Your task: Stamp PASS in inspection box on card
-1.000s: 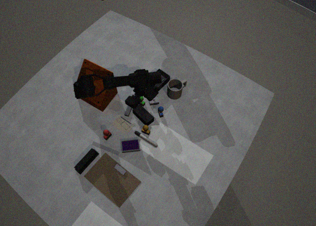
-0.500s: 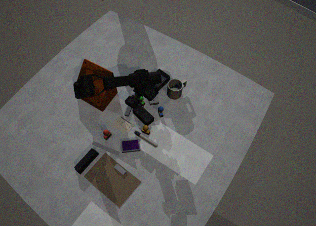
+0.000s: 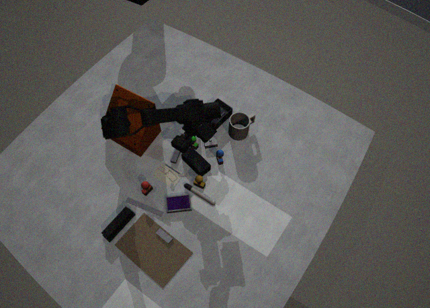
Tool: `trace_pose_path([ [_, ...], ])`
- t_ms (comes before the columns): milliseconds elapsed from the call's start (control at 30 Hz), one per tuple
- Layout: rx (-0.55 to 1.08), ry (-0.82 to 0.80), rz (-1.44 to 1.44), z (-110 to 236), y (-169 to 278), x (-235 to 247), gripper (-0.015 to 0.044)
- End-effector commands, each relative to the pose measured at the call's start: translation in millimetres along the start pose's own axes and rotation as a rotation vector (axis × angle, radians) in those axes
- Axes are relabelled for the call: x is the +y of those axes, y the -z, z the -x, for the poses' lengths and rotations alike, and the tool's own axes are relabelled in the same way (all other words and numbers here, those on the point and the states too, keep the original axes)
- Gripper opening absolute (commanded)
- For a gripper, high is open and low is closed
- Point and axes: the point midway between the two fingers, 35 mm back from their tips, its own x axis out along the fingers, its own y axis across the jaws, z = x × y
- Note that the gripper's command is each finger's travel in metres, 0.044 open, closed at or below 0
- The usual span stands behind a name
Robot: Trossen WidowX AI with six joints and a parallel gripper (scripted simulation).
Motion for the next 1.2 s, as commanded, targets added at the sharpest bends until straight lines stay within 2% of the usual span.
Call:
trace_pose_path([
  [0, 0.016, 0.017, -0.002, -8.4, 1.8, -4.4, 0.0228],
  [433, 0.016, 0.017, -0.002, -8.4, 1.8, -4.4, 0.0228],
  [467, 0.0, 0.0, 0.0, 0.0, 0.0, 0.0, 0.0221],
  [1067, 0.0, 0.0, 0.0, 0.0, 0.0, 0.0, 0.0101],
  [1167, 0.0, -0.001, 0.0, 0.7, -0.1, 0.0, 0.0022],
])
